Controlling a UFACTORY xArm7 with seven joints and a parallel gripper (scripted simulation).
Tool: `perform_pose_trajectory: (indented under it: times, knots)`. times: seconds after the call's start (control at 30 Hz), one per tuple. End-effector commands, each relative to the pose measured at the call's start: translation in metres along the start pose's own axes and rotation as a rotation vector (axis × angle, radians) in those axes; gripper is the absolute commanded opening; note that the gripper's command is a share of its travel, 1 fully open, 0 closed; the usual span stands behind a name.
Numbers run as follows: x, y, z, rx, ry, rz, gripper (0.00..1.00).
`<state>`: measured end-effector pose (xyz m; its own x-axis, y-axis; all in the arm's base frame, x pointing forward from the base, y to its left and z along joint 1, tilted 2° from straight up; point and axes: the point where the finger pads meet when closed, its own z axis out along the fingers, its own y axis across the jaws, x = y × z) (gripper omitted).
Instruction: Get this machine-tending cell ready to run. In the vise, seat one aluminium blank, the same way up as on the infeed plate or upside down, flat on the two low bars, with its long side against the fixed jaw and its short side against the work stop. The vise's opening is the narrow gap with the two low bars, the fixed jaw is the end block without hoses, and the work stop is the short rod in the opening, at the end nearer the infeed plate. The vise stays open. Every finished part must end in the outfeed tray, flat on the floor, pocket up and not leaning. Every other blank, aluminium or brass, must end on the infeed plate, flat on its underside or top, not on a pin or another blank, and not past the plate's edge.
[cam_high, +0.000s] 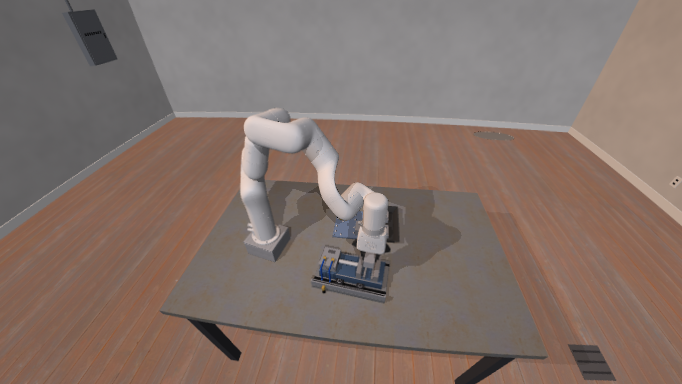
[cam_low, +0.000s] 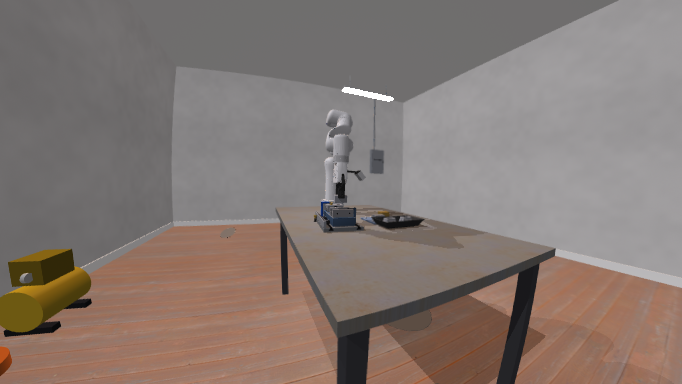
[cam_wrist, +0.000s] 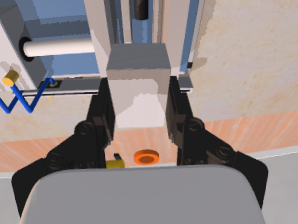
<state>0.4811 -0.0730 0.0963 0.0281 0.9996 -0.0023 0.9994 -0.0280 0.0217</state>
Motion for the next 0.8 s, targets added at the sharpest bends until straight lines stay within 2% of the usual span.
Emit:
perform_pose_trajectory:
  times: [0.0,0.77]
  knots:
    - [-0.0002,0.0015,-0.0015,-0.004,0.0,0.0,0.0]
    - [0.0002,0.0016,0.0082,-0.004,0.0,-0.002,0.0]
